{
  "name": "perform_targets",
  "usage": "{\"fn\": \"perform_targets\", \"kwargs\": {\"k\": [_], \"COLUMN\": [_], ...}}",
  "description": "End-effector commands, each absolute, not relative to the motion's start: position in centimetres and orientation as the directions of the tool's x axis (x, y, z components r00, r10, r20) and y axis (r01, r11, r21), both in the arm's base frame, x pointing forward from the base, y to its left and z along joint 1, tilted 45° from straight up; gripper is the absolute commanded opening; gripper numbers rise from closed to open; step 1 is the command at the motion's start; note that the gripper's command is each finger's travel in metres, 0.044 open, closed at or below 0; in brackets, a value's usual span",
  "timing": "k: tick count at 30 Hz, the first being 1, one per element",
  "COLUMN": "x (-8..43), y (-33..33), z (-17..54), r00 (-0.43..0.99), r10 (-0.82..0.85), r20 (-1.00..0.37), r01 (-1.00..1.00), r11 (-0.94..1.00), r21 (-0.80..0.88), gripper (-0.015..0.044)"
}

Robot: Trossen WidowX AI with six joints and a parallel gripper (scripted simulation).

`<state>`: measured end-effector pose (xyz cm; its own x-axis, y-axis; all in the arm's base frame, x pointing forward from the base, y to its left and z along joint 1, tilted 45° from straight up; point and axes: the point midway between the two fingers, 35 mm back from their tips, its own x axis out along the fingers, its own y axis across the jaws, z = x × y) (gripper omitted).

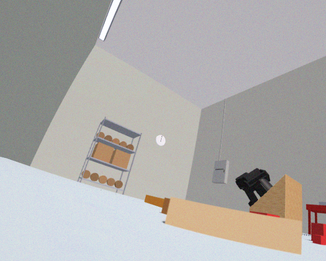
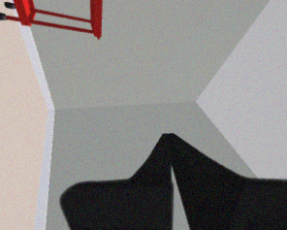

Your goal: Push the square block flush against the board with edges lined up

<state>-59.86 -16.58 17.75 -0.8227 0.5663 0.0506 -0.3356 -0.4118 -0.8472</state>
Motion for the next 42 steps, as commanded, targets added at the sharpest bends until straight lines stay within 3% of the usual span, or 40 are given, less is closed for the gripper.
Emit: {"fn": "perform_targets", "kwargs": {"k": [1, 42], "x": [-59.5, -51.9], "y": [-17.8, -29.4], "z": [18.6, 28.8], "r00": [-0.845, -0.987], "r10": [0.532, 0.138], "r20": [0.052, 0.083], "r01": [-0.332, -0.160], "r11": [-0.445, -0.778], "r21": [-0.832, -0.608], "gripper": [0.0000, 0.0000]}}
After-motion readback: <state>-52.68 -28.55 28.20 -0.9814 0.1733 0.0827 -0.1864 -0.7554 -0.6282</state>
